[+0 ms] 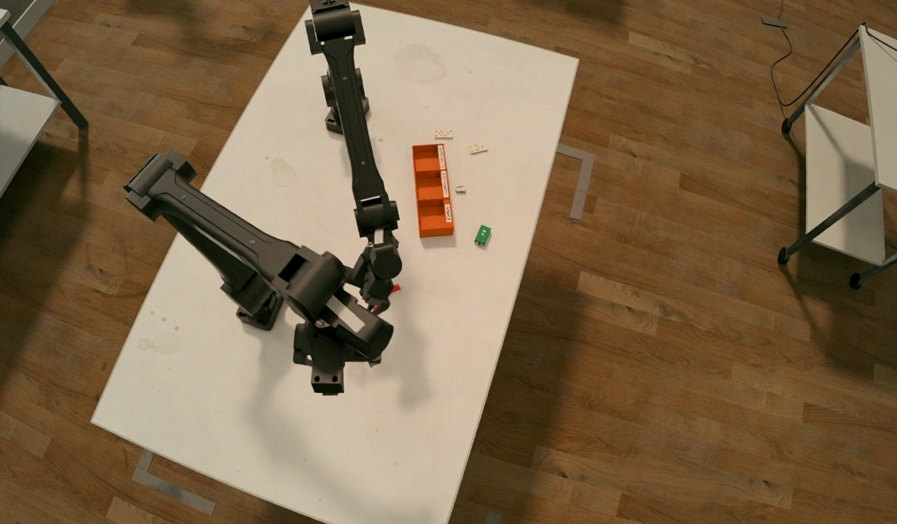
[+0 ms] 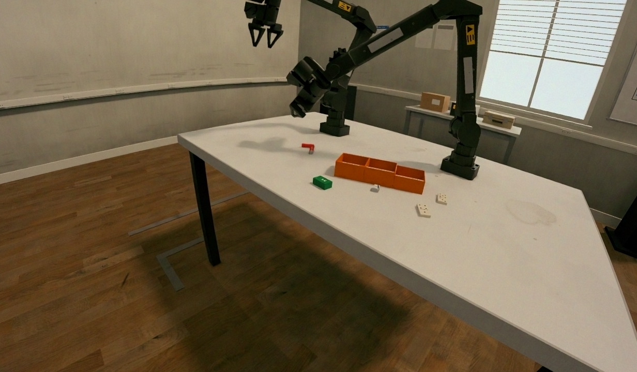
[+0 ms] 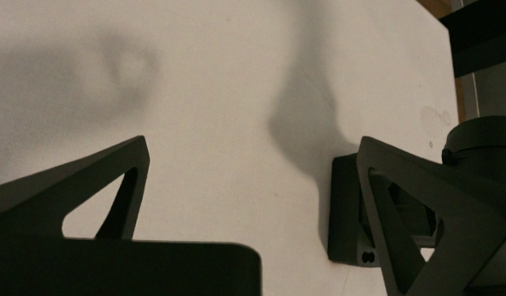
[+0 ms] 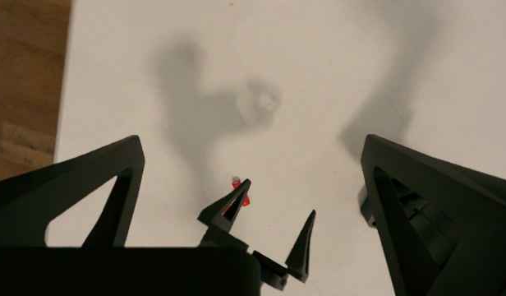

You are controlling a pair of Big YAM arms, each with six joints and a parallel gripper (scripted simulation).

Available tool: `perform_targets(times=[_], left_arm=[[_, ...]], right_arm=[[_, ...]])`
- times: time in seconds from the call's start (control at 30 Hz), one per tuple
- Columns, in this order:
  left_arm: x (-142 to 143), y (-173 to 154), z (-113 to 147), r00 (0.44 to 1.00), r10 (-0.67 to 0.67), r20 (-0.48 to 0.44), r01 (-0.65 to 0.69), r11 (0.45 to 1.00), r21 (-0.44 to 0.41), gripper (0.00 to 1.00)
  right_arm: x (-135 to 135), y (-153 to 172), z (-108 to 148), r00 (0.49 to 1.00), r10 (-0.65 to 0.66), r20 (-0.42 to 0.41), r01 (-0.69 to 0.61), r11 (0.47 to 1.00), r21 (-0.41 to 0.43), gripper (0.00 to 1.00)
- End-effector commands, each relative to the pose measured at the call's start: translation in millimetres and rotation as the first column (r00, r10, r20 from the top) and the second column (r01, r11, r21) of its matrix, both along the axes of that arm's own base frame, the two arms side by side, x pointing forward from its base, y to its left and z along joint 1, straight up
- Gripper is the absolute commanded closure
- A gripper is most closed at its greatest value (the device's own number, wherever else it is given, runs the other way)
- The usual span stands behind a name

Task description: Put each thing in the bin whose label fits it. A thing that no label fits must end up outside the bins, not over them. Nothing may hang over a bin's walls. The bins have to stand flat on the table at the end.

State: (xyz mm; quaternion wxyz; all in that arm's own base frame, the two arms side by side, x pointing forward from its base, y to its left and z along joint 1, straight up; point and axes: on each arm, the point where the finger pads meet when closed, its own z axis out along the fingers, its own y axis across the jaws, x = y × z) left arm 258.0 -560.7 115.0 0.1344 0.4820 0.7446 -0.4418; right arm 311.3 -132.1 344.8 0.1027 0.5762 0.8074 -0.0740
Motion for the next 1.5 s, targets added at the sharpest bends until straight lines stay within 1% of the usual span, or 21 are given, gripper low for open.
perform_targets(times=[0.0, 0.2, 0.43, 0.5, 0.73, 1.0, 1.07, 1.47], left_arm=[[1.3, -1.9, 6.4, 1.0, 0.0, 0.007, 0.0, 1.0, -0.011, 0.0], [1.3, -1.9, 6.4, 1.0, 0.0, 0.007, 0.0, 1.0, -0.011, 0.0], [1.3, -1.9, 6.4, 1.0, 0.0, 0.007, 0.0, 1.0, -0.011, 0.0], [1.3, -1.9, 6.4, 1.0, 0.0, 0.007, 0.0, 1.0, -0.011, 0.0], [1.3, -1.9, 6.4, 1.0, 0.0, 0.007, 0.0, 1.0, -0.011, 0.0], [1.3, -1.9, 6.4, 1.0, 0.0, 0.007, 0.0, 1.0, -0.011, 0.0], [1.3, -1.9, 6.4, 1.0, 0.0, 0.007, 0.0, 1.0, -0.011, 0.0], [1.3, -1.9, 6.4, 1.0, 0.0, 0.007, 0.0, 1.0, -0.011, 0.0]], right_arm=[[9.6, 0.2, 44.2, 0.992, 0.087, 0.095, -0.084, 0.996, -0.033, 0.0], [5.4, 6.0, 74.4, 0.967, 0.206, 0.149, -0.197, 0.978, -0.071, 0.0], [-2.8, 14.1, 110.8, 0.916, 0.346, 0.203, -0.323, 0.936, -0.136, 0.0], [-2.8, 14.1, 110.8, 0.916, 0.346, 0.203, -0.323, 0.936, -0.136, 0.0], [-14.5, 23.0, 146.2, 0.846, 0.477, 0.238, -0.432, 0.875, -0.218, 0.0], [-30.5, 33.6, 182.8, 0.755, 0.604, 0.253, -0.524, 0.789, -0.319, 0.0], [-30.5, 33.6, 182.8, 0.755, 0.604, 0.253, -0.524, 0.789, -0.319, 0.0], [-54.7, 47.7, 225.0, 0.632, 0.738, 0.236, -0.601, 0.66, -0.451, 0.0]])
